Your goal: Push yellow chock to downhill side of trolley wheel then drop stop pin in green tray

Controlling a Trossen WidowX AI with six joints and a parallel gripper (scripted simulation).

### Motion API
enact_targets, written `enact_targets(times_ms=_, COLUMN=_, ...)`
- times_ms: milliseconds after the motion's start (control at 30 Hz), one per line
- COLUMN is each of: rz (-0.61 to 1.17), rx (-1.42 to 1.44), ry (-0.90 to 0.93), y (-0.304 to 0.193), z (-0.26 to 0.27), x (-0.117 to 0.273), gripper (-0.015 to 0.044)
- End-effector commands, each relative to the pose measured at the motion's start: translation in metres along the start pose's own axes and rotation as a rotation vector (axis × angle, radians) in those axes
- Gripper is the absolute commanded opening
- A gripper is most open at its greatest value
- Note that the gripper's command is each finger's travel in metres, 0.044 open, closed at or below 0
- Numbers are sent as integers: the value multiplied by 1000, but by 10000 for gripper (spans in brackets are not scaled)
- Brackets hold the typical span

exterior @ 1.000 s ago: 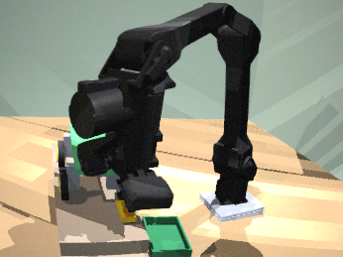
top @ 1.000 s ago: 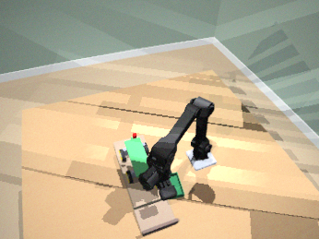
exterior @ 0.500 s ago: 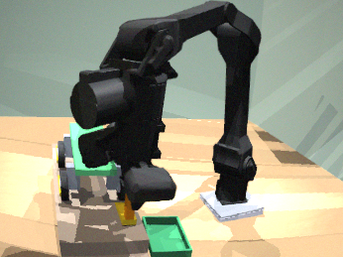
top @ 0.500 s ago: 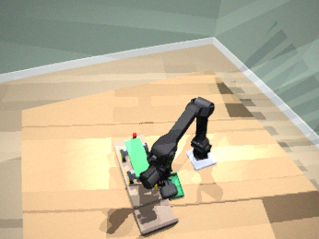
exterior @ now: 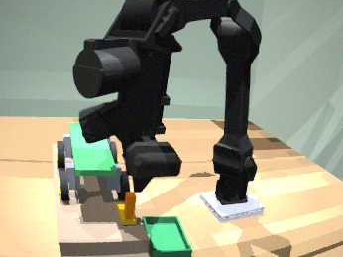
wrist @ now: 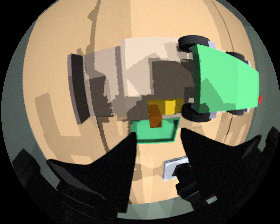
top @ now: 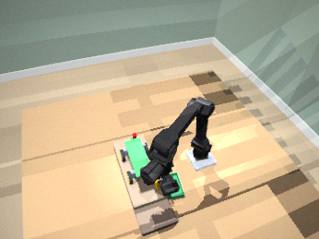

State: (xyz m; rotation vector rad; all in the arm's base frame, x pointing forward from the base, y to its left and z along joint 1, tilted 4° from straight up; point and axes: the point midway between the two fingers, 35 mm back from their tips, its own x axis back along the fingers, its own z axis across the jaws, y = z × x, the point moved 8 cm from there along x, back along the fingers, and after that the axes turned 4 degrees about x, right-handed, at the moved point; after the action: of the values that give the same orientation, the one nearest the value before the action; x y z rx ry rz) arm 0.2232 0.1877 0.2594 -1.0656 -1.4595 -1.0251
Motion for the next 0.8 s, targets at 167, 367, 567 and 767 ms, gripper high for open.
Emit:
enact_targets(times_ms=167, rz=-91, rx=72, ry=73, y=-6, z=10, x=18, gripper=190)
enact_targets(times_ms=367, rz=-101, rx=223, ry=38, y=4, z=-11, x=19, gripper=190)
enact_targets(times_ms=567, rz=-100, rx=422, ry=-11, y=15, z=-39, x=20, gripper=190)
enact_targets(times_ms=767, rz=-85, rx=621, ry=-58, y=23, z=-69, x=21, gripper=190)
